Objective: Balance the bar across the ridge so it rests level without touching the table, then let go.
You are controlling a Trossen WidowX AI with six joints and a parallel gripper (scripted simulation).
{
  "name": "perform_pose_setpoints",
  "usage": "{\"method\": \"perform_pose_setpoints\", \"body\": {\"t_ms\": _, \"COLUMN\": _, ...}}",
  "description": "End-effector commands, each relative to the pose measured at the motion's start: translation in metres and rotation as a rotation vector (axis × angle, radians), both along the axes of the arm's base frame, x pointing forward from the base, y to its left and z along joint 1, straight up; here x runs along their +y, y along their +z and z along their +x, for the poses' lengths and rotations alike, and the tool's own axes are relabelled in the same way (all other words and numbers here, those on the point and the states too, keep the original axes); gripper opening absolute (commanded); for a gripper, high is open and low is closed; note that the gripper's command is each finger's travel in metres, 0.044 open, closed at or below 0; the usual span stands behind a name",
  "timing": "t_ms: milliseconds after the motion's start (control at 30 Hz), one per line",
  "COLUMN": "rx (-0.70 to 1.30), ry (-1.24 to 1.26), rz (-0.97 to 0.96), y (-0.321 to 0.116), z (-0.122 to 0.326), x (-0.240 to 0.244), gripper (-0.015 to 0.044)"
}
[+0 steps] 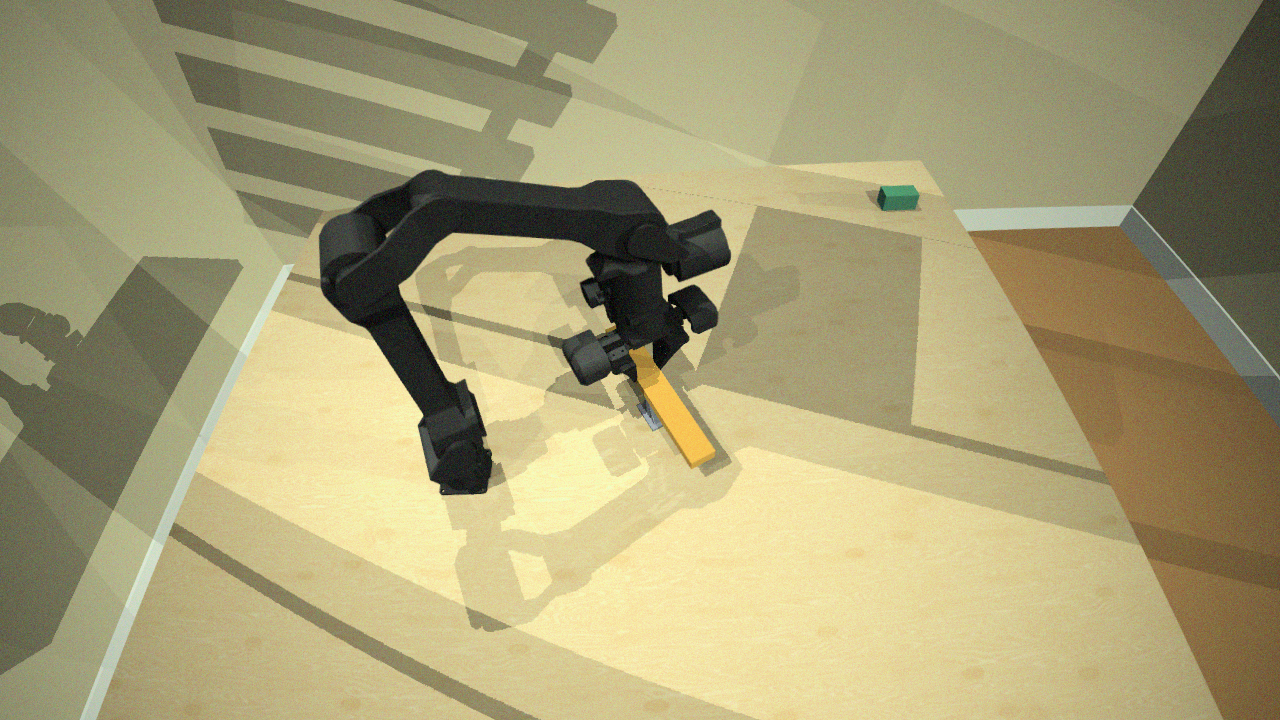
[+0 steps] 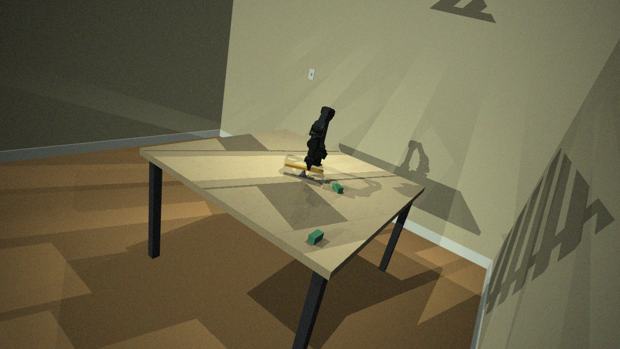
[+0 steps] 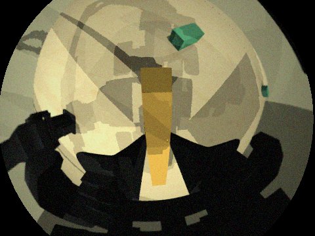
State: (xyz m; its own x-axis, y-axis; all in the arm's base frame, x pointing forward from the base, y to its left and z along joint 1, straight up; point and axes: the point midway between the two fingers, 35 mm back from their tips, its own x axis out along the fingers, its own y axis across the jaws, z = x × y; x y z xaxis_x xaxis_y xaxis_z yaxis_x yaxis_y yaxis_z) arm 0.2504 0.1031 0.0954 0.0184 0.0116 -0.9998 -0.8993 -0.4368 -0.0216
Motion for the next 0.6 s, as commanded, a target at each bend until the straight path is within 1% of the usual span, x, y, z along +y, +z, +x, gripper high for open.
{"method": "perform_pose_setpoints", "body": {"t_ms": 0, "rx": -0.001, "ry": 0.004, "rz": -0.004, "y": -0.0007, "z": 0.0002, "x": -0.0006, "gripper": 0.0000}}
{"method": "perform_pose_setpoints", "body": {"t_ms": 567, "rx": -0.001, "ry": 0.004, "rz": -0.004, "y": -0.0022, "z": 0.0000, "x": -0.0006, "gripper": 0.0000}}
